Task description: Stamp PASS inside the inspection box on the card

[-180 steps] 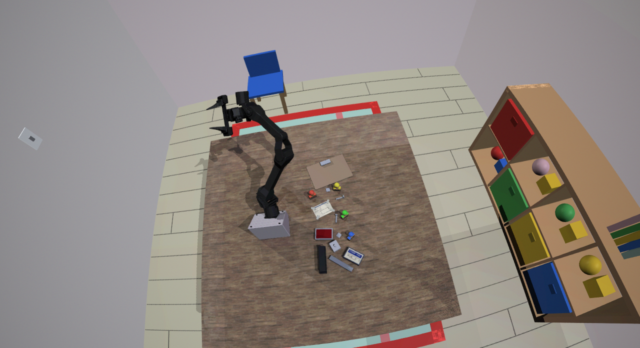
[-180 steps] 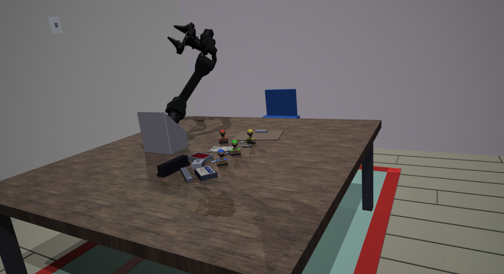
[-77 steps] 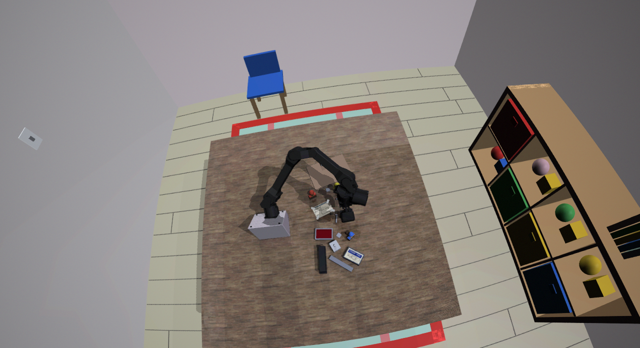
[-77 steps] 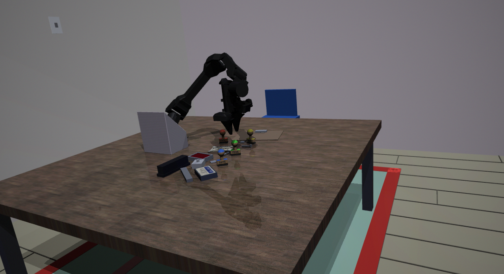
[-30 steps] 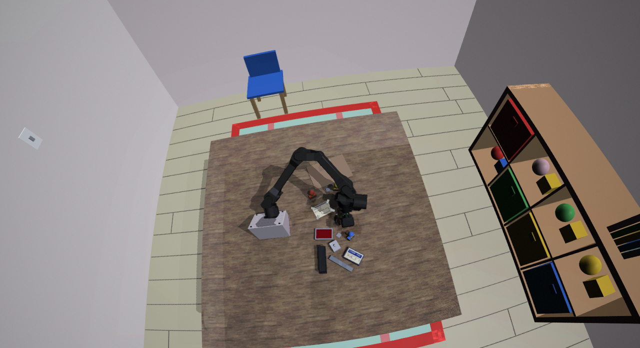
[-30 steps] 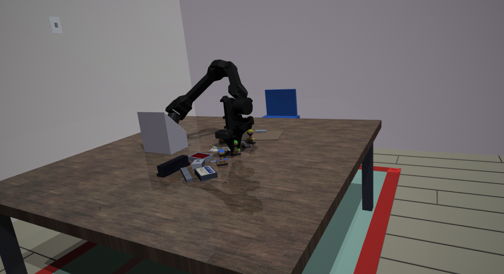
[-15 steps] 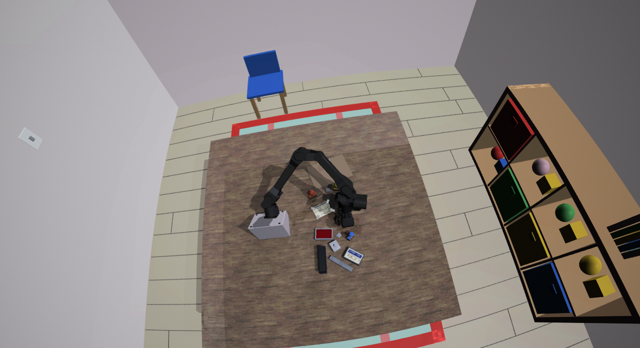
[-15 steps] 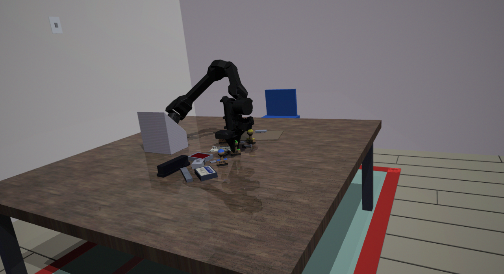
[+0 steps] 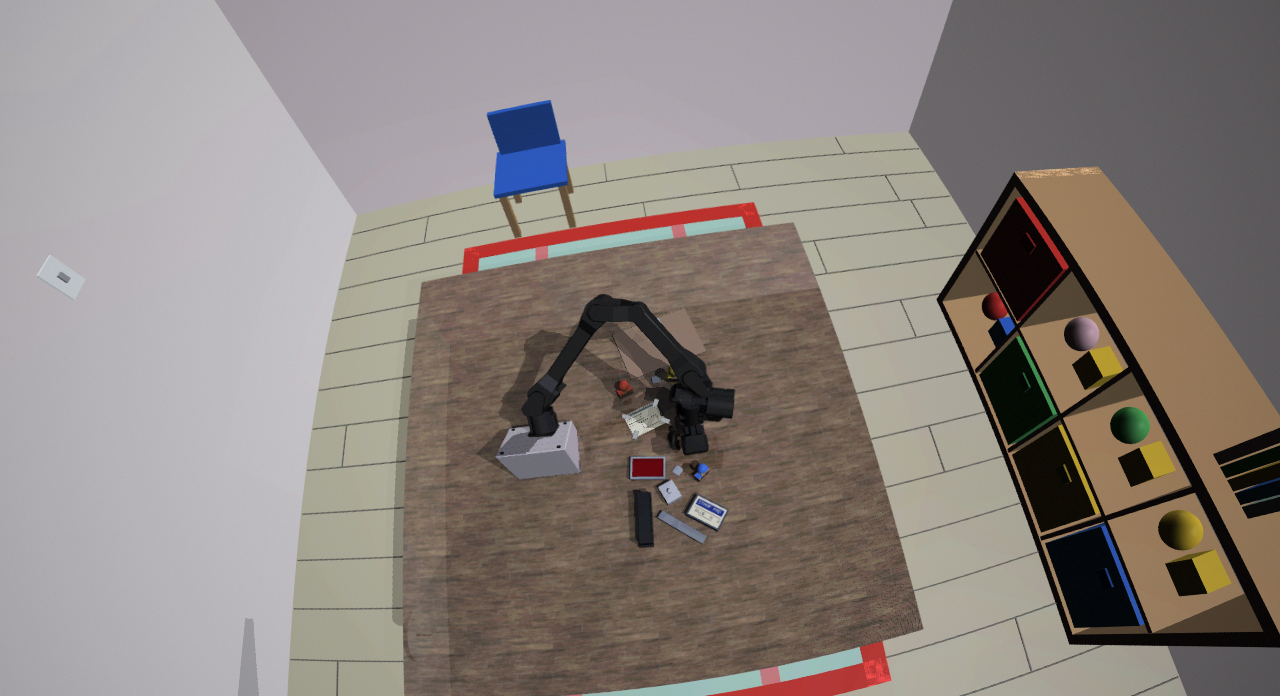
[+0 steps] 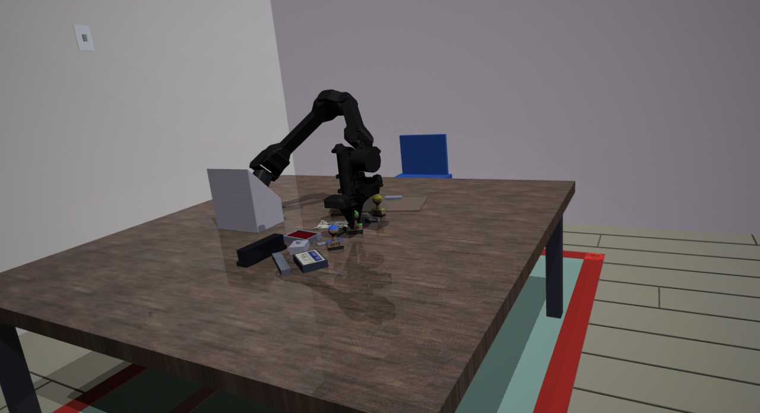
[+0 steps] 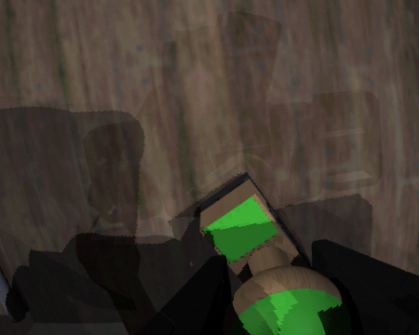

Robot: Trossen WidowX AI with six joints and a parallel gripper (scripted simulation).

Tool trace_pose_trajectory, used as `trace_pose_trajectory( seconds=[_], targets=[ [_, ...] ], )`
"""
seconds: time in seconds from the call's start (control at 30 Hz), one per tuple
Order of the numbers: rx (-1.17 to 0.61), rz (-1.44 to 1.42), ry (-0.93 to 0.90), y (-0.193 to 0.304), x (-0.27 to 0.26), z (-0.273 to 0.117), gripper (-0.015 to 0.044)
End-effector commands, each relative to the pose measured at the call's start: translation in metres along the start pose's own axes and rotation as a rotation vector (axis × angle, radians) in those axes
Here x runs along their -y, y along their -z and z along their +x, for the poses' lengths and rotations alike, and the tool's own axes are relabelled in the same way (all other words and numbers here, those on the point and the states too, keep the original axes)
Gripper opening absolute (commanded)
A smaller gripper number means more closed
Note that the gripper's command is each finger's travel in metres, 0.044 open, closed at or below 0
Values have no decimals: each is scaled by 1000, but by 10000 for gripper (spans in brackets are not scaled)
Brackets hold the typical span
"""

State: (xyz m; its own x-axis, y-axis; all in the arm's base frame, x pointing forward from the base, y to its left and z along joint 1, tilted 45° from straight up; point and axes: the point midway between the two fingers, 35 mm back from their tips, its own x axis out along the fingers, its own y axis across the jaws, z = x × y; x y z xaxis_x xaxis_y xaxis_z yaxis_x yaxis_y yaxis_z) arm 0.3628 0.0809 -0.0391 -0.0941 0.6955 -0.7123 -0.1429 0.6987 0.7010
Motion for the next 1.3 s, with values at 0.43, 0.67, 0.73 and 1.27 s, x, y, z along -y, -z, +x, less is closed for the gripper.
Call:
trace_pose_trajectory(
  seconds=[0.43,0.67,0.73,1.27],
  targets=[
    [1,-6,5,-1,0,-9,0],
    [1,-6,6,-1,1,-12,0],
    [1,-6,6,-1,1,-13,0],
    [2,-6,8,-1,1,-21,0]
  ],
)
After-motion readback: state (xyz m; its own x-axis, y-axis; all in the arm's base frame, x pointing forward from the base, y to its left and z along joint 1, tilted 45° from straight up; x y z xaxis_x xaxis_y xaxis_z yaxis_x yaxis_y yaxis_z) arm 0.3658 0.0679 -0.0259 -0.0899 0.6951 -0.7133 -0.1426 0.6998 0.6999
